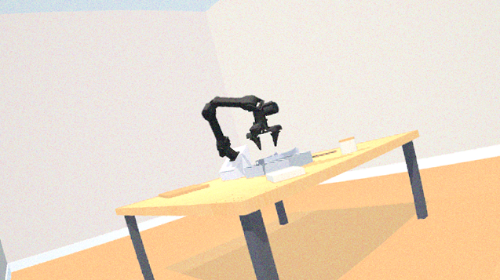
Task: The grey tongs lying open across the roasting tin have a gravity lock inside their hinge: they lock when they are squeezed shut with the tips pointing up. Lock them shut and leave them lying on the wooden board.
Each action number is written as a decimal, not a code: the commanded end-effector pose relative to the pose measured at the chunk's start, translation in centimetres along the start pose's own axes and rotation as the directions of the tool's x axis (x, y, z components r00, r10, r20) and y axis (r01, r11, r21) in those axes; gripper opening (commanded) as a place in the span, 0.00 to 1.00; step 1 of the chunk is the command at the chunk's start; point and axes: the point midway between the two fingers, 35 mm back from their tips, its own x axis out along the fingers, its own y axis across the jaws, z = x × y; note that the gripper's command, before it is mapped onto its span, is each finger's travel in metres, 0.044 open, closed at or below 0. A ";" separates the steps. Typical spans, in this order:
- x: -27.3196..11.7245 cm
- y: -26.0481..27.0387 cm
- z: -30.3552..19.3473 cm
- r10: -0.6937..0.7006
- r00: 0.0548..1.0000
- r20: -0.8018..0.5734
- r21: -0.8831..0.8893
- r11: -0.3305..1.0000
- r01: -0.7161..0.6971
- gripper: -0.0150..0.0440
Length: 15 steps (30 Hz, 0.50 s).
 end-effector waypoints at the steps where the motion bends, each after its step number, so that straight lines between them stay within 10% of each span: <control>1: -0.4 0.2 0.3 0.008 1.000 0.013 0.024 1.000 -0.008 1.00; 15: 0.5 0.2 -0.1 0.008 1.000 0.012 0.024 1.000 -0.009 1.00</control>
